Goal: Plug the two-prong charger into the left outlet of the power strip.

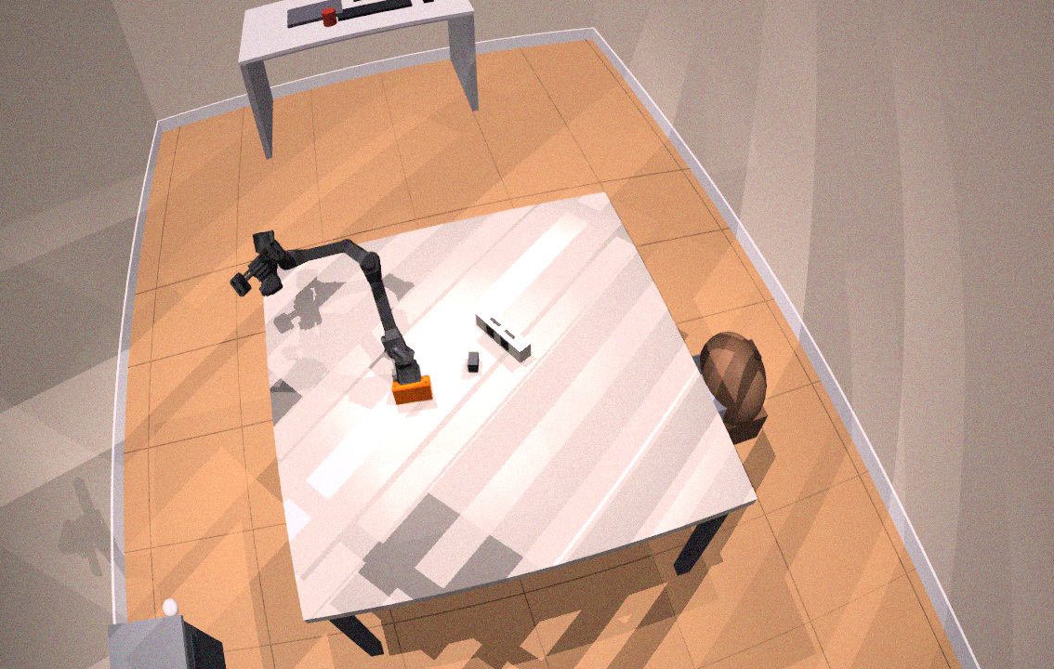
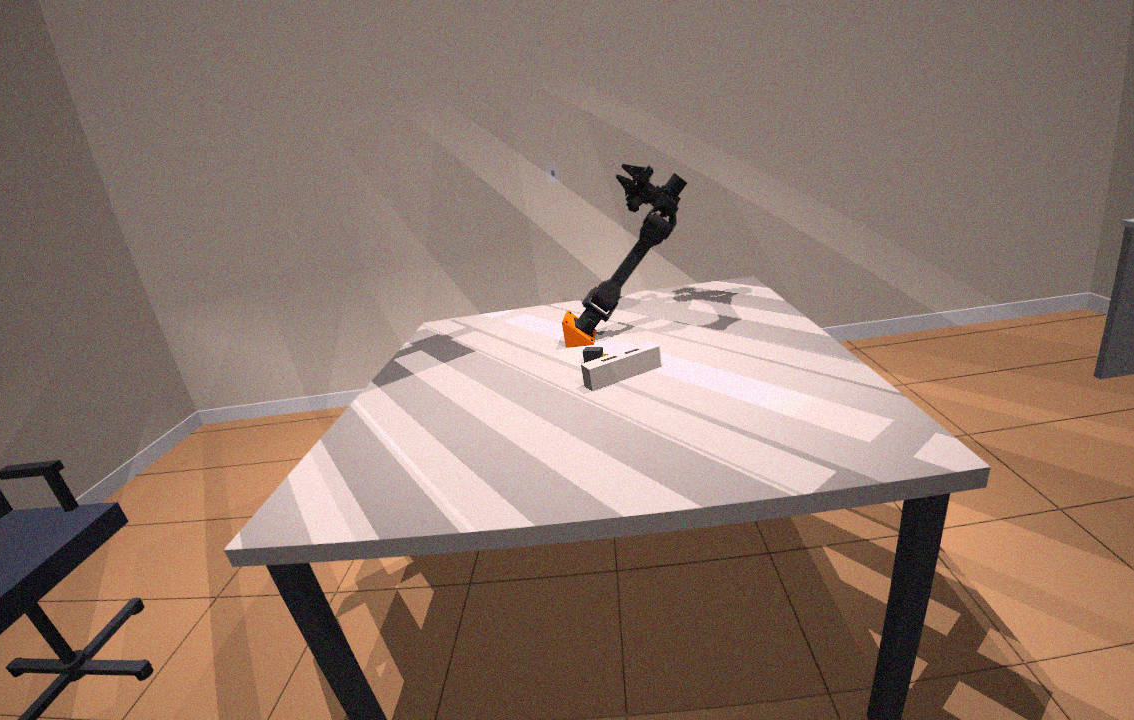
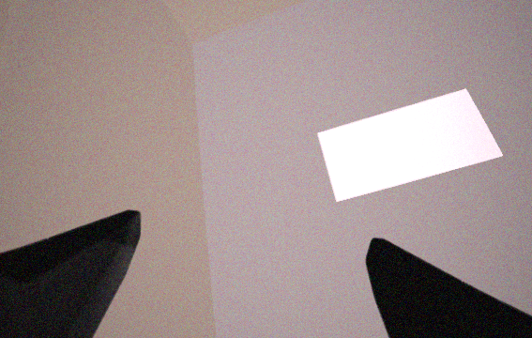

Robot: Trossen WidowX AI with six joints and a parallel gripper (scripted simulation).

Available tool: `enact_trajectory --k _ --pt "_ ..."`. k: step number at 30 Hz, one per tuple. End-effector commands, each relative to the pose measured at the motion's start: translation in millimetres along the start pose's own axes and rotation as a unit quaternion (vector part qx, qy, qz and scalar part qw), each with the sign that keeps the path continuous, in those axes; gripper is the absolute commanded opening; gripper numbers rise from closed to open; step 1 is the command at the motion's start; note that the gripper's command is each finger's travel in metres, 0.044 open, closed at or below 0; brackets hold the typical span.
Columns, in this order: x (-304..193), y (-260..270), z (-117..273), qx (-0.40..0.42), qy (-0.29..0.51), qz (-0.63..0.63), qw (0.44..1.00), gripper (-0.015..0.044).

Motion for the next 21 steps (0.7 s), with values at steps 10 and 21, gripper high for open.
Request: enact_trajectory --k 10,21 --pt "-5.1 4.6 29.2 0.039 0.040 -0.026 0.998 0.0440" --pt "-10.2 7.6 79.9 0.102 0.112 -0.067 0.986 0.0440"
Point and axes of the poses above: the point midway between the two fingers, 35 mm back from their tips, its own z axis back along the fingers, its own y axis across the jaws, x = y × z, the point moved 6 cm from there along z, back along the fingers, and after that the axes turned 15 degrees about -z, right-handed, at the moved point
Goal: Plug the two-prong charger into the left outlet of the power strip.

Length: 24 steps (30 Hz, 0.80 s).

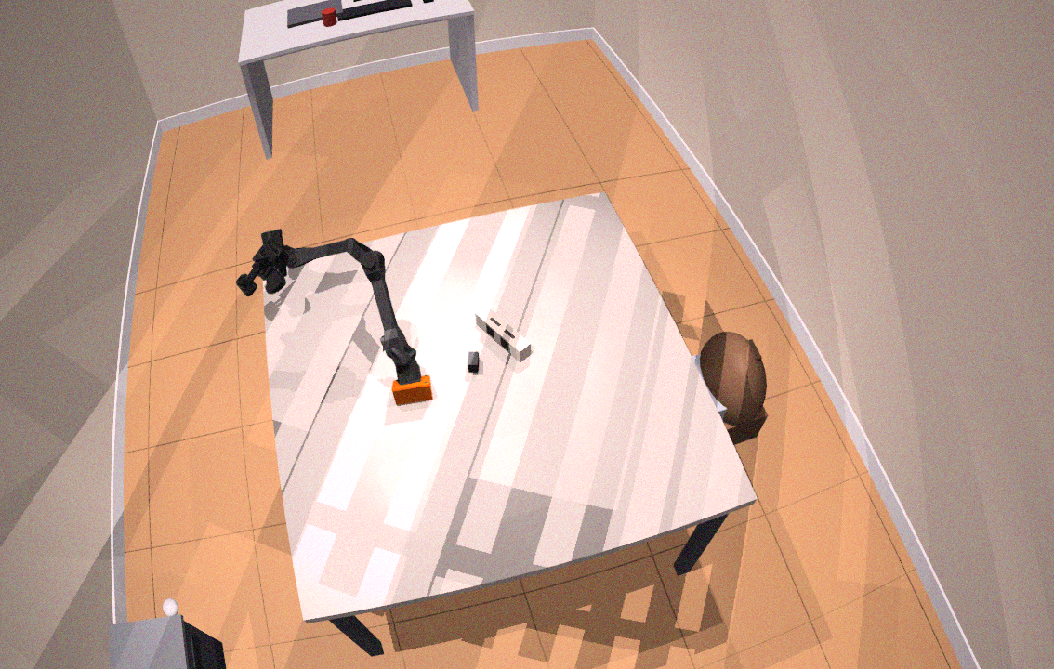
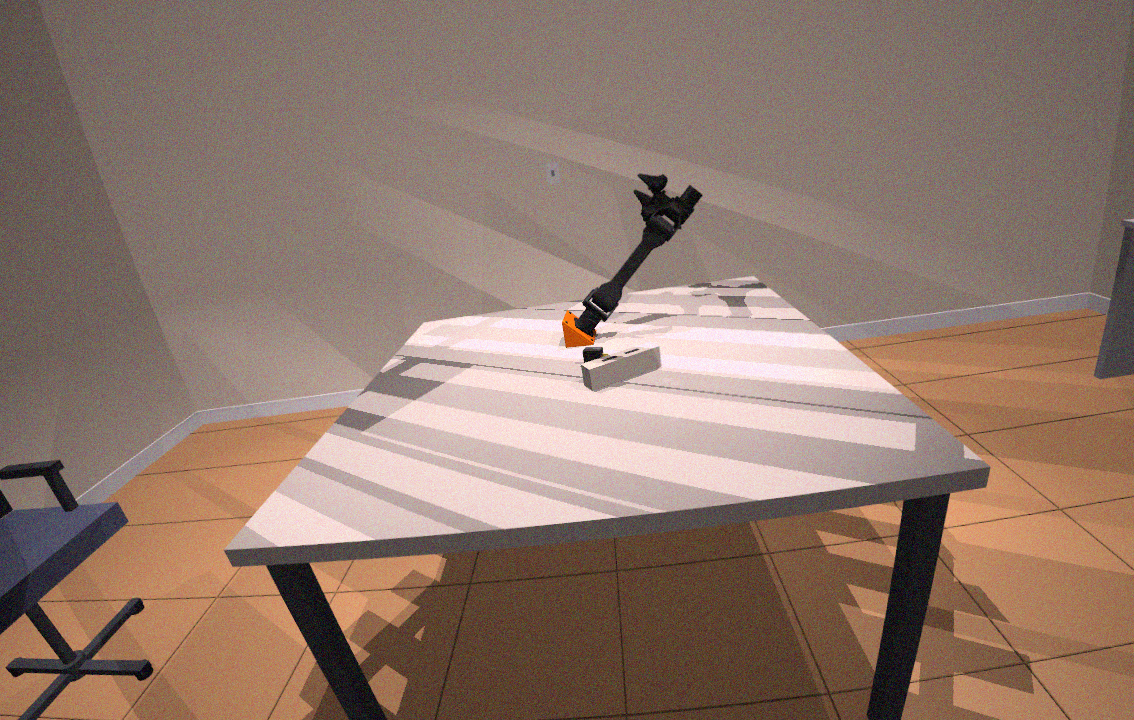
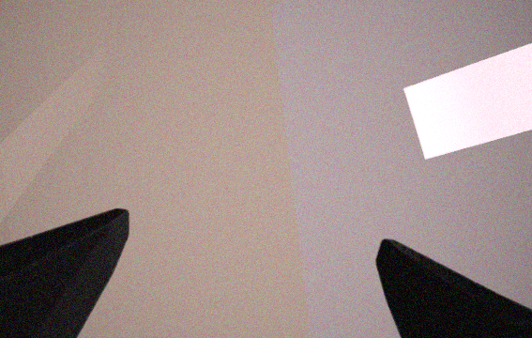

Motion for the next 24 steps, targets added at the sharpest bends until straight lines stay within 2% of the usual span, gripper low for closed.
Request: enact_trajectory --k 1,24 --pt "-4.1 0.9 17.5 0.022 0.027 -0.016 0.999 0.0440" --pt "-16.1 7.4 122.2 0.130 0.189 -0.095 0.969 0.0440"
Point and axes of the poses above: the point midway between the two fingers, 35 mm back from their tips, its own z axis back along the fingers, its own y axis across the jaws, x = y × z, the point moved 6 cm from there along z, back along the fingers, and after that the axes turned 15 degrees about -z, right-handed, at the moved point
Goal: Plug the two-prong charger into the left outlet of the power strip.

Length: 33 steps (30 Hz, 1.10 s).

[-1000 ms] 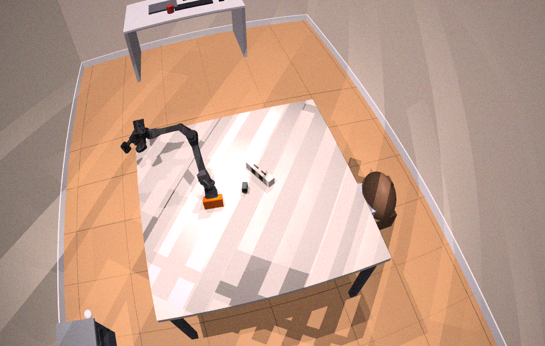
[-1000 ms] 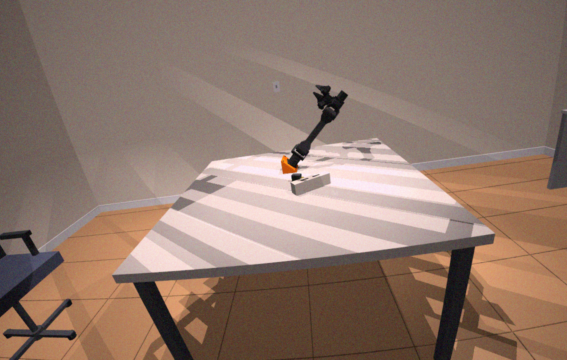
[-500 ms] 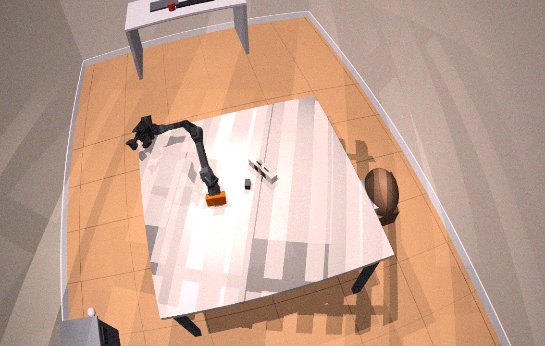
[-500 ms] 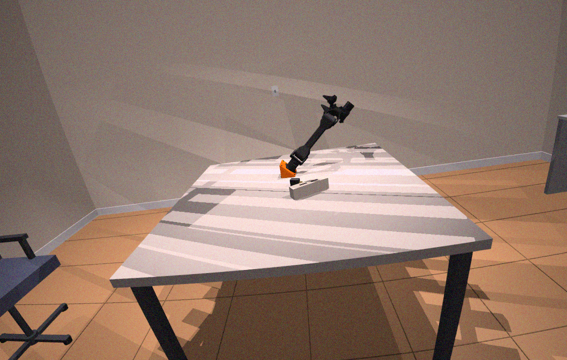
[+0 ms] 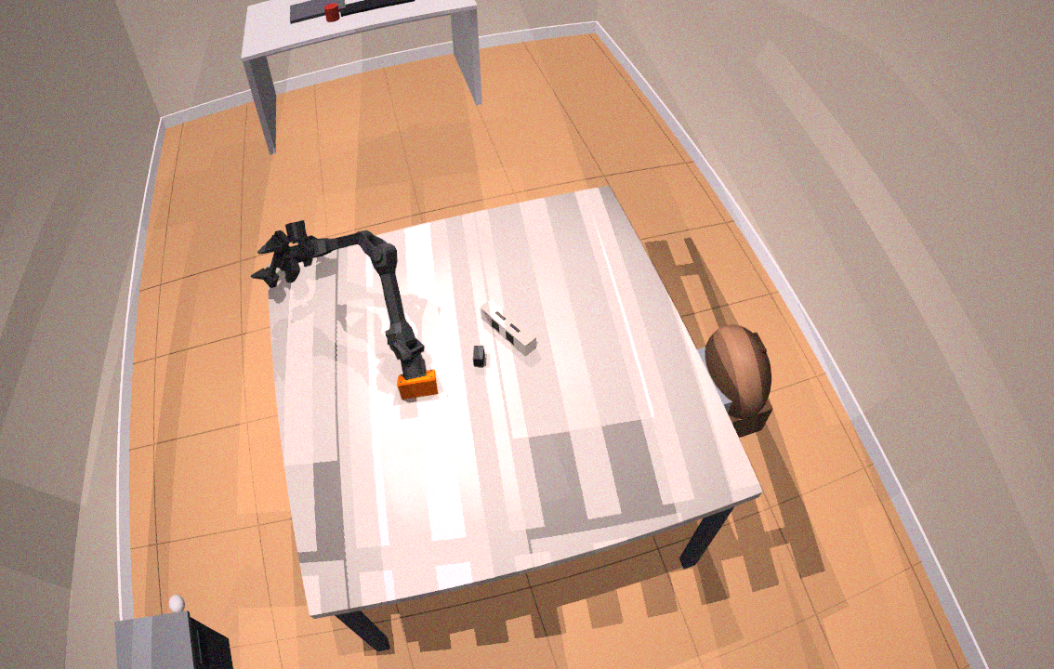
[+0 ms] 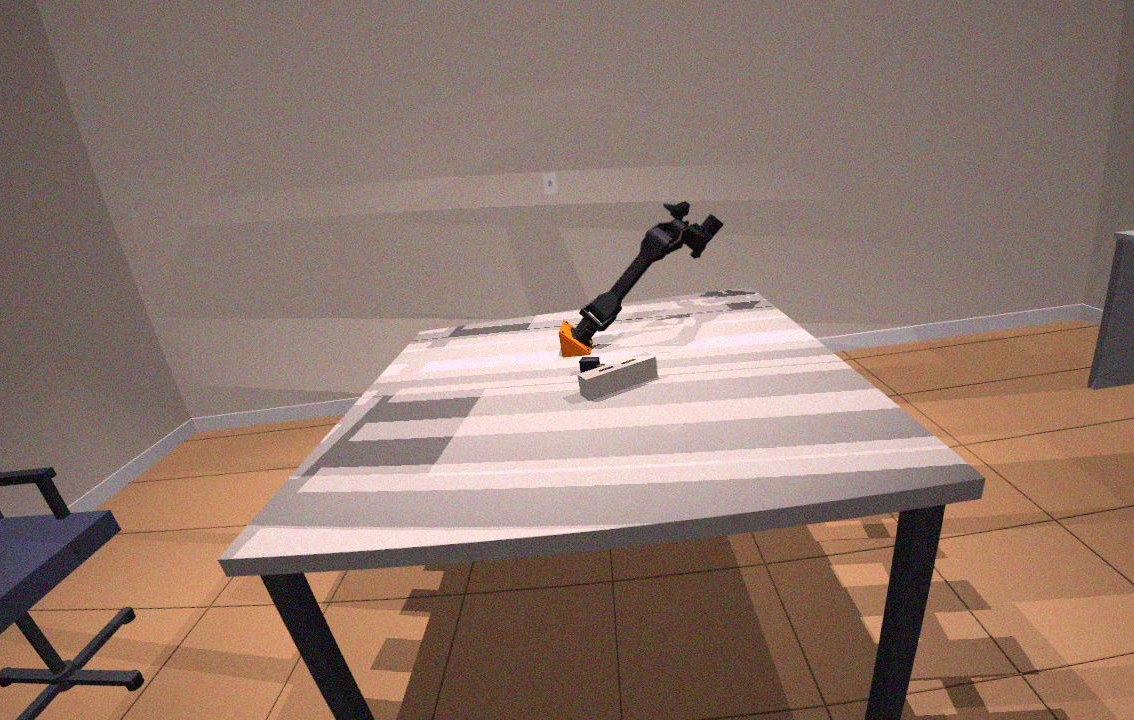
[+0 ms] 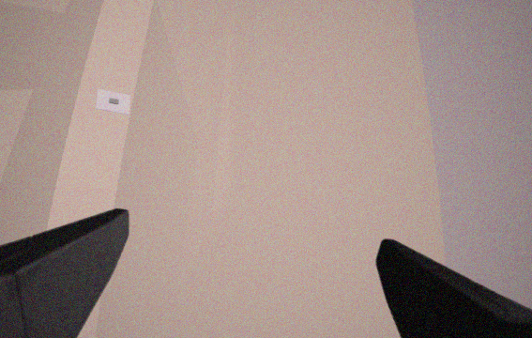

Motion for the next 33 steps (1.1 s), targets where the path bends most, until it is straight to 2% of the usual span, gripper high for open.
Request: enact_trajectory --k 1,33 --pt "-5.0 0.7 17.2 0.016 0.029 -0.011 0.999 0.0440" --pt "-22.4 10.6 158.1 0.130 0.255 -0.091 0.954 0.0440"
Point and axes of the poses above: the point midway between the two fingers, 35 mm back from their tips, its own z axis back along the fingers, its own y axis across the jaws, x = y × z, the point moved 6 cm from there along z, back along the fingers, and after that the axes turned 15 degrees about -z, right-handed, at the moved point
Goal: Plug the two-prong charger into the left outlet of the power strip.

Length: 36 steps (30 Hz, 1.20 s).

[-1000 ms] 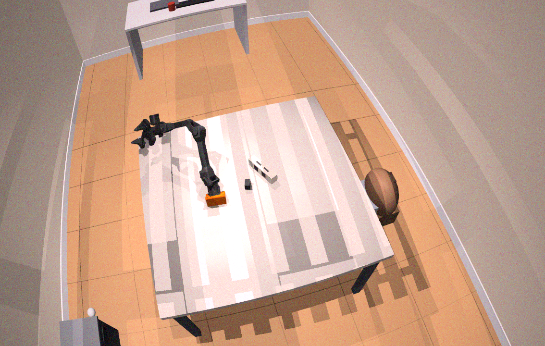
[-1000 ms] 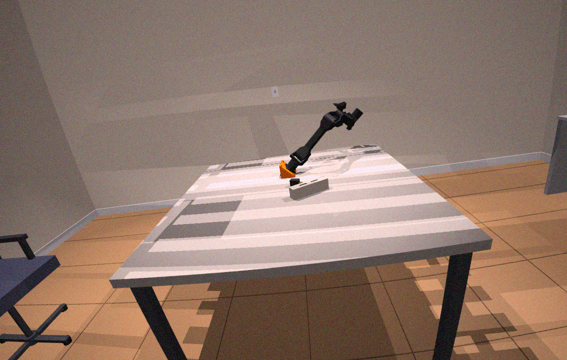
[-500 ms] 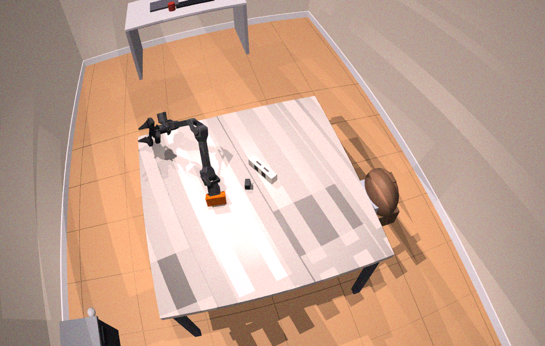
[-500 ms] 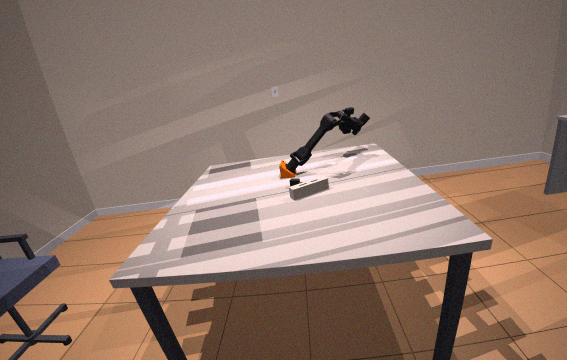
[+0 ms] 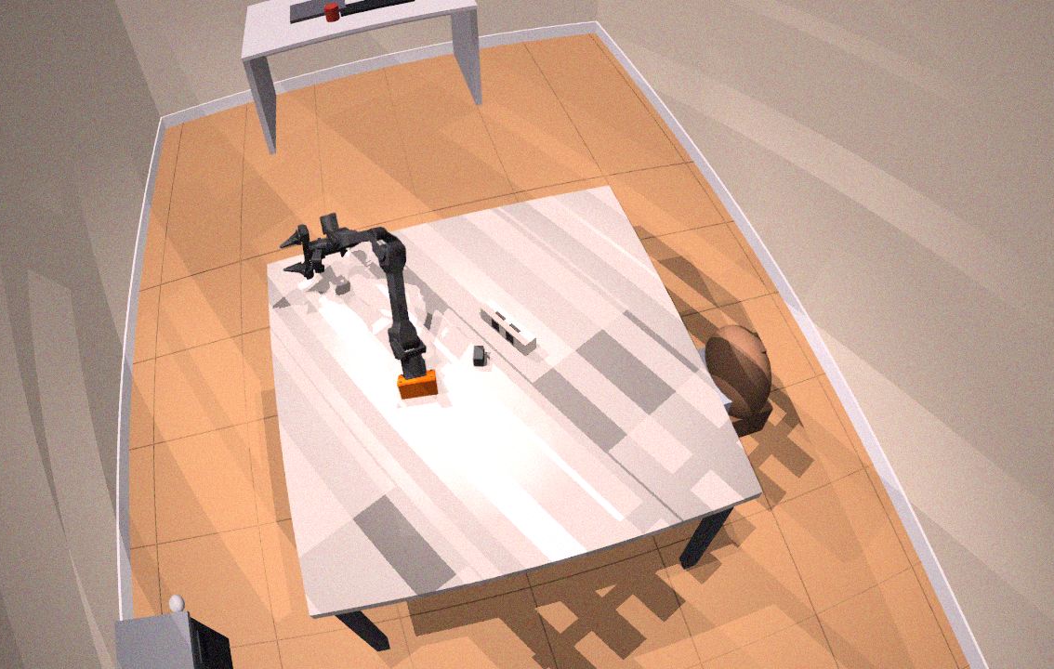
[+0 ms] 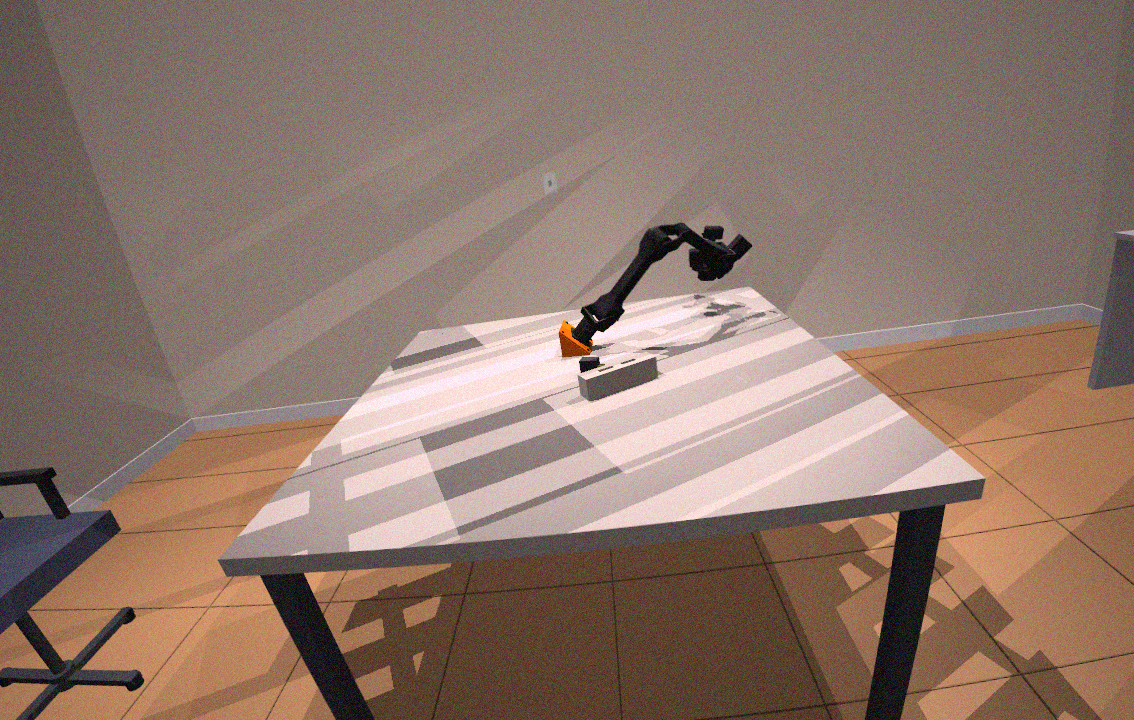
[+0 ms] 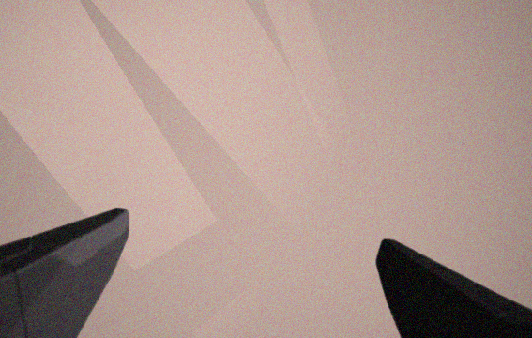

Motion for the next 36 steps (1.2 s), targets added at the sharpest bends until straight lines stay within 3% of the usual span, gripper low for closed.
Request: enact_trajectory --k 1,36 --pt "-6.2 1.4 16.4 0.012 0.031 -0.011 0.999 0.0440" --pt "-36.4 22.0 161.7 0.101 0.292 -0.107 0.945 0.0440"
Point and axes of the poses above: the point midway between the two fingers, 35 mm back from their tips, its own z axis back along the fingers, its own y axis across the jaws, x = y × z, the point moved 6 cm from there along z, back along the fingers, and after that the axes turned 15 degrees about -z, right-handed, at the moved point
